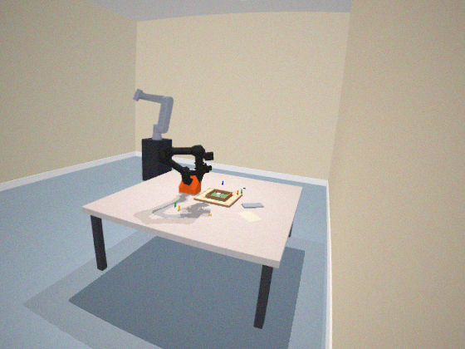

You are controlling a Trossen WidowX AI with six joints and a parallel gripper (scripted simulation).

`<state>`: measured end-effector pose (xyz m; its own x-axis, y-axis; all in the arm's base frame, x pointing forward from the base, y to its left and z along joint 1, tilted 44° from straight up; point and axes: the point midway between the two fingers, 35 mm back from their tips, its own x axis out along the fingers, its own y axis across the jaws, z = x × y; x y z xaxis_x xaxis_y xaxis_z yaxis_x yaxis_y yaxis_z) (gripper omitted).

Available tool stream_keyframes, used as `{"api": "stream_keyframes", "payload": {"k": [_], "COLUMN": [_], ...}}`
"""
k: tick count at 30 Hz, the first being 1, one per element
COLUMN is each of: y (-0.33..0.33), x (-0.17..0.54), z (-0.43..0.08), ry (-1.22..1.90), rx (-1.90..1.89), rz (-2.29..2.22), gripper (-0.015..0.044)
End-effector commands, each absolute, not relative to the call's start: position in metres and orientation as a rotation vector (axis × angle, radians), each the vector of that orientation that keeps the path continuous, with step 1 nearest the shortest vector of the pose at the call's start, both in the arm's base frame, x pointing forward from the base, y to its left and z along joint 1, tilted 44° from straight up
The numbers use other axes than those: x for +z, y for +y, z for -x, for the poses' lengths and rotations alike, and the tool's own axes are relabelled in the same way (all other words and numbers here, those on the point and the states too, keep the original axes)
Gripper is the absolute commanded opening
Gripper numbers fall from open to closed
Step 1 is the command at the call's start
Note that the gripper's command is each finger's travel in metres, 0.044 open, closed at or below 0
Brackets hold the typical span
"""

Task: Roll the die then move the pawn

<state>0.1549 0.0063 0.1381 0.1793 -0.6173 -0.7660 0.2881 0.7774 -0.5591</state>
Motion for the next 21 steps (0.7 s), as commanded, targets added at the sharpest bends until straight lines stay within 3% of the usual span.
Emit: {"api": "stream_keyframes", "payload": {"k": [1, 21], "y": [0.013, -0.022], "x": [0.149, 0.105], "z": [-0.149, -0.2], "ry": [1.238, 1.225], "rx": [-0.652, -0.749], "rz": [0.318, 0.308], "gripper": [0.0, 0.0]}}
